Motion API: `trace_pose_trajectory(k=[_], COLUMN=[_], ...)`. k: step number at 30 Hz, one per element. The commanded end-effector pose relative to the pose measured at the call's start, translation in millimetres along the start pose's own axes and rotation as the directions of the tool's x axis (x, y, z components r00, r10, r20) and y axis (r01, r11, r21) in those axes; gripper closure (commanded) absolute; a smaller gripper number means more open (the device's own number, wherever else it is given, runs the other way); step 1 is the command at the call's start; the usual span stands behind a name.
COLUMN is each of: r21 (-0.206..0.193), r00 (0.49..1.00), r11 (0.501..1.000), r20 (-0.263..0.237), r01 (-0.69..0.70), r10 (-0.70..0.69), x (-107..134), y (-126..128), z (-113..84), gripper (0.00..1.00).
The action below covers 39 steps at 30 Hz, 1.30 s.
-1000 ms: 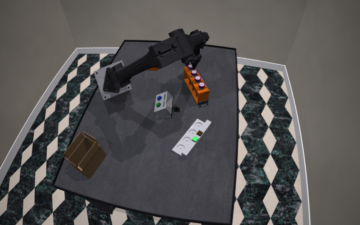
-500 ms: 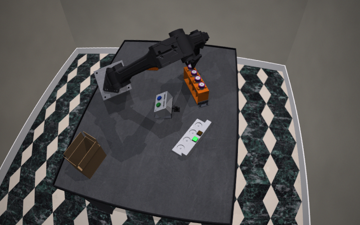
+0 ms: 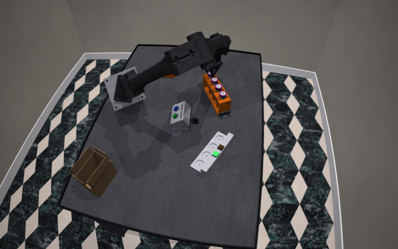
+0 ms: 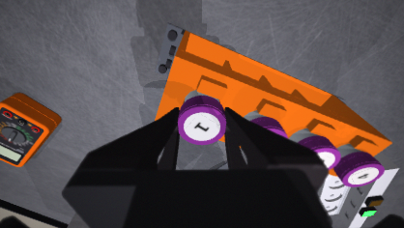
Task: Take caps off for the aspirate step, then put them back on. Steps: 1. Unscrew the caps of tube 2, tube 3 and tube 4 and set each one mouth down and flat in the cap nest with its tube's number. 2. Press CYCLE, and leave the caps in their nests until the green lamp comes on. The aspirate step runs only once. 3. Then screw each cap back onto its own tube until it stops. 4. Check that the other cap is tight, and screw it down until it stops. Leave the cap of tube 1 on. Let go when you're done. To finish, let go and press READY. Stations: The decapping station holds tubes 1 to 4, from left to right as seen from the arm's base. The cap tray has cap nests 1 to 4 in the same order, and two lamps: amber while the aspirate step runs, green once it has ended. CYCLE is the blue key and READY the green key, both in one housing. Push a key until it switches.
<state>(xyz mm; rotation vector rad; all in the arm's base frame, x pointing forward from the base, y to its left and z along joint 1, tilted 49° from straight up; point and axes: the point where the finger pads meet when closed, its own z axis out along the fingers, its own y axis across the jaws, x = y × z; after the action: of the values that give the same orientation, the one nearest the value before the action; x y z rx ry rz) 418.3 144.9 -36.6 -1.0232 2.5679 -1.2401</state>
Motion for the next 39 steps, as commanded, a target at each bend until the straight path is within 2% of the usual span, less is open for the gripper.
trace_pose_trajectory(k=[1, 3, 14, 15, 17, 18, 30, 31, 32, 35, 37, 38, 39], r21=[0.001, 0.001, 0.004, -0.001, -0.001, -0.001, -0.001, 0.002, 0.002, 0.001, 0.001, 0.001, 0.001], r00=[0.993, 0.993, 0.947, 0.949, 0.949, 0.949, 0.949, 0.978, 0.993, 0.996, 0.996, 0.981, 0.981], r11=[0.993, 0.993, 0.947, 0.949, 0.949, 0.949, 0.949, 0.978, 0.993, 0.996, 0.996, 0.981, 0.981], r20=[-0.014, -0.014, -0.014, 0.011, 0.011, 0.011, 0.011, -0.013, -0.011, 0.009, 0.009, 0.01, 0.01], r01=[-0.117, -0.117, -0.32, -0.316, -0.316, -0.316, -0.316, -0.209, -0.121, 0.091, 0.091, 0.193, 0.193], r10=[0.117, 0.117, 0.32, 0.316, 0.316, 0.316, 0.316, 0.209, 0.121, -0.091, -0.091, -0.193, -0.193], x=[5.0, 5.0, 5.0, -5.2, -5.2, -5.2, -5.2, 5.4, 5.3, 0.0, 0.0, -0.1, 0.0], y=[-0.2, -0.2, -0.1, -2.5, -2.5, -2.5, -2.5, 1.1, 1.9, 2.4, 2.4, 2.1, 1.9], z=[6.7, 6.7, 6.6, -3.3, -3.3, -3.3, -3.3, 3.1, -0.3, -2.6, -2.6, -2.8, -2.6], gripper=[1.0, 1.0, 1.0, 1.0, 1.0, 0.51, 0.51, 0.51, 0.51, 0.51, 0.51, 0.51, 0.51])
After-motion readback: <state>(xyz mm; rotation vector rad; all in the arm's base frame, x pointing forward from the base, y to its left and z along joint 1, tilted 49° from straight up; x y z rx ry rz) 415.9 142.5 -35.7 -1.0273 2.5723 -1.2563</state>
